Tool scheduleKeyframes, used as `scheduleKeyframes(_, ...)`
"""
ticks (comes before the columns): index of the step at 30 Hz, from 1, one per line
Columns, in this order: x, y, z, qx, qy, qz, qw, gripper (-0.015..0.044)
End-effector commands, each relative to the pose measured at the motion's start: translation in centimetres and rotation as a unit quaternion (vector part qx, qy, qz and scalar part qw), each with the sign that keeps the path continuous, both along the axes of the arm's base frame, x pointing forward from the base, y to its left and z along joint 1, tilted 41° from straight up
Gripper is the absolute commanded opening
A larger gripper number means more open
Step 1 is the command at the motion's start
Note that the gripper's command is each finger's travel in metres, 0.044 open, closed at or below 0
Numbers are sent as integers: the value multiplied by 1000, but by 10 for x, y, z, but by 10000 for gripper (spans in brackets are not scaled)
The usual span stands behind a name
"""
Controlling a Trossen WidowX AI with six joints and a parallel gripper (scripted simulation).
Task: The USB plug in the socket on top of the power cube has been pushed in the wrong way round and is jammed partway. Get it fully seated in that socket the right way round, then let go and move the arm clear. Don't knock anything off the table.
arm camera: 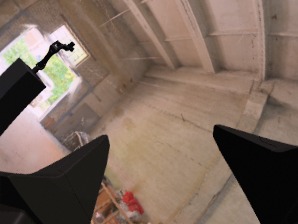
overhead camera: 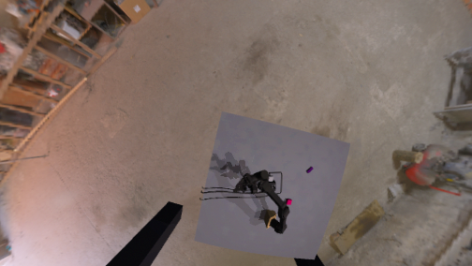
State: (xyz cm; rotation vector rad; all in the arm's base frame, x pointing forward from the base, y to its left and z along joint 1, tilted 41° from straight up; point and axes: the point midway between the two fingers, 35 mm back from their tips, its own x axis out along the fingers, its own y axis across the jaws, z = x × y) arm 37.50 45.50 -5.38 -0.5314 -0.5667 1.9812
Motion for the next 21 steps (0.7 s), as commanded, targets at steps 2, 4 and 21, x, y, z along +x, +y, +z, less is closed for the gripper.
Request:
scheduleKeyframes(2, 3, 0, -1, -30, 32, -20, 999, 440)
scheduleKeyframes(4, 12, -3, -5, -109, 120, -79, 984, 440)
scheduleKeyframes(21, 27, -115, -32, -411, 588, -566, 406, 440)
